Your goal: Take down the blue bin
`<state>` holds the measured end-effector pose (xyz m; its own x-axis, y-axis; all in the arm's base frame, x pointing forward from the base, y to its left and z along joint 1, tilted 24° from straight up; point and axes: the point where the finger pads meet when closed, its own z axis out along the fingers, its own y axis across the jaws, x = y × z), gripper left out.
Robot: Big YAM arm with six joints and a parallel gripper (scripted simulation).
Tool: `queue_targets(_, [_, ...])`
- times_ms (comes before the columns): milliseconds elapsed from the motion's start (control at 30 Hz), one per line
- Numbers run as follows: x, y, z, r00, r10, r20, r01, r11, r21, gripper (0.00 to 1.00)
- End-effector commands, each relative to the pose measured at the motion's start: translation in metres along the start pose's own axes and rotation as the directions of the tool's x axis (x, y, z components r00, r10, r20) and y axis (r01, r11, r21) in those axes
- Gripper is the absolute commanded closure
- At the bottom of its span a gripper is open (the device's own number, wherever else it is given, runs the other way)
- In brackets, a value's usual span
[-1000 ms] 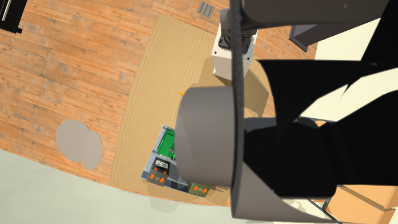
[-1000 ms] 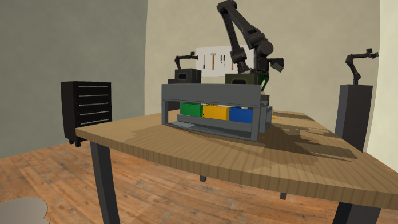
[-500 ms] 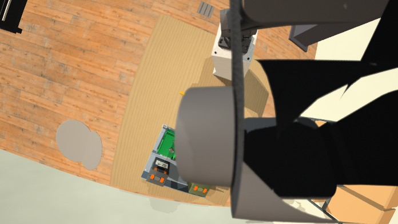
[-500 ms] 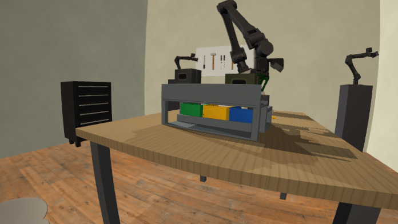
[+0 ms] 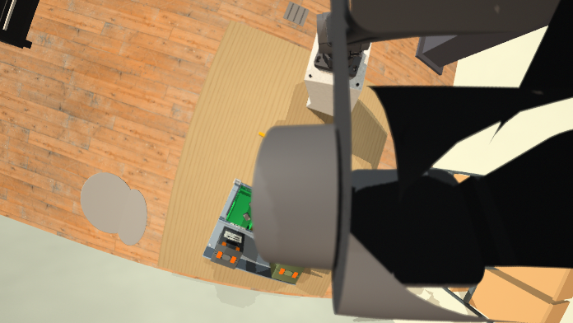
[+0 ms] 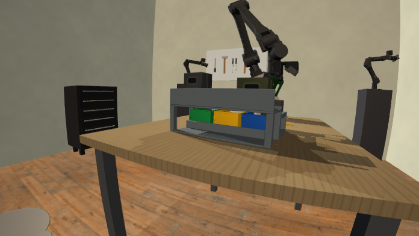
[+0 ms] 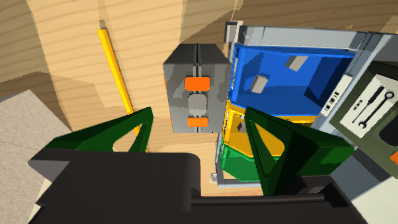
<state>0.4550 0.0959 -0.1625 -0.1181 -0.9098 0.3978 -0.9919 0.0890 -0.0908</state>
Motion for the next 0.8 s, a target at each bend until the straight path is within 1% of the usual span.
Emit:
queue_targets(0, [0.0117,-0.0037,-0.0005,1.0,0.011,0.001,-0.011,1.0,0.005,0.0])
queue_targets(433, [0.0124,-0.0052,-0.0035,1.0,0.014,0.005,-0.014,1.0,0.011,0.0])
queue_targets(533, [0.0123,-0.0015,0.0007,1.0,0.009,0.0,-0.009,1.0,0.002,0.0])
queue_targets(767, [0.0123,-0.0017,0.0005,1.0,0.01,0.001,-0.01,1.0,0.003,0.0])
